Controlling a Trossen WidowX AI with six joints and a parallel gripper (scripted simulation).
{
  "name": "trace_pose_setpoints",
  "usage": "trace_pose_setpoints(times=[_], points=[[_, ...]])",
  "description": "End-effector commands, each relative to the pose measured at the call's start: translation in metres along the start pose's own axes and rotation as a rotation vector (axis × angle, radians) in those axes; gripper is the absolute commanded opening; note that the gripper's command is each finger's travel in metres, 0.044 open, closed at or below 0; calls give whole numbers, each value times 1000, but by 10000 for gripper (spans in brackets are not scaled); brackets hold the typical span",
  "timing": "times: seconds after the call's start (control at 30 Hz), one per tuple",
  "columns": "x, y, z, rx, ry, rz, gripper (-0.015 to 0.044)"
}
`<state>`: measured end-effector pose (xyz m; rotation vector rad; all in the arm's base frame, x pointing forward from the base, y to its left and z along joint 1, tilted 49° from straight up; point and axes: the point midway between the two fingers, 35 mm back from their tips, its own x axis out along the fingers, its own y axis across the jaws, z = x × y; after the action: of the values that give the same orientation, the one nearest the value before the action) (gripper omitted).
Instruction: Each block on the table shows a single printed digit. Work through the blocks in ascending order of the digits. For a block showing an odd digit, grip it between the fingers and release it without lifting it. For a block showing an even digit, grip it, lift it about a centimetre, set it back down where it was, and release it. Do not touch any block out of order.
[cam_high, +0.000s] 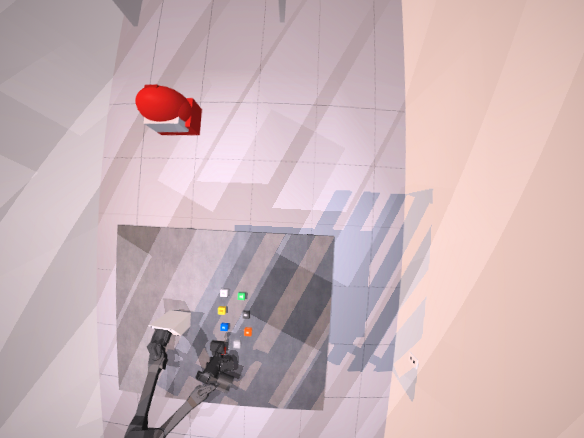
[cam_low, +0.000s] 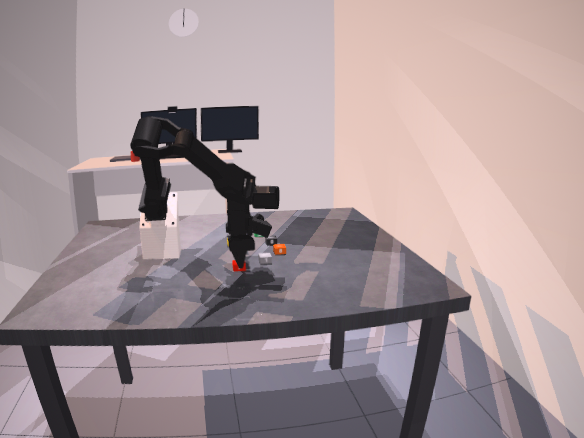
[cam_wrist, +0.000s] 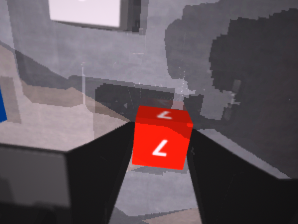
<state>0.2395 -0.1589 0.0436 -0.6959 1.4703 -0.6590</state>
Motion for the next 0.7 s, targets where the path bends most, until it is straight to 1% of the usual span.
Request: trace_pose_setpoints(times=[0.0, 0.2, 0.23, 0.33, 0.47, 0.57, 0.63, 0.67], points=[[0, 1, 0, -4, 0, 3, 225], [0, 1, 0, -4, 0, 3, 383], [0, 1, 0, -4, 0, 3, 400], [-2, 1, 0, -4, 0, 3, 400], [-34, 1, 0, -4, 0, 4, 400], [-36, 1, 0, -4, 0, 4, 400], [-44, 2, 2, -4, -1, 8, 348], [-54, 2, 3, -4, -1, 12, 321]])
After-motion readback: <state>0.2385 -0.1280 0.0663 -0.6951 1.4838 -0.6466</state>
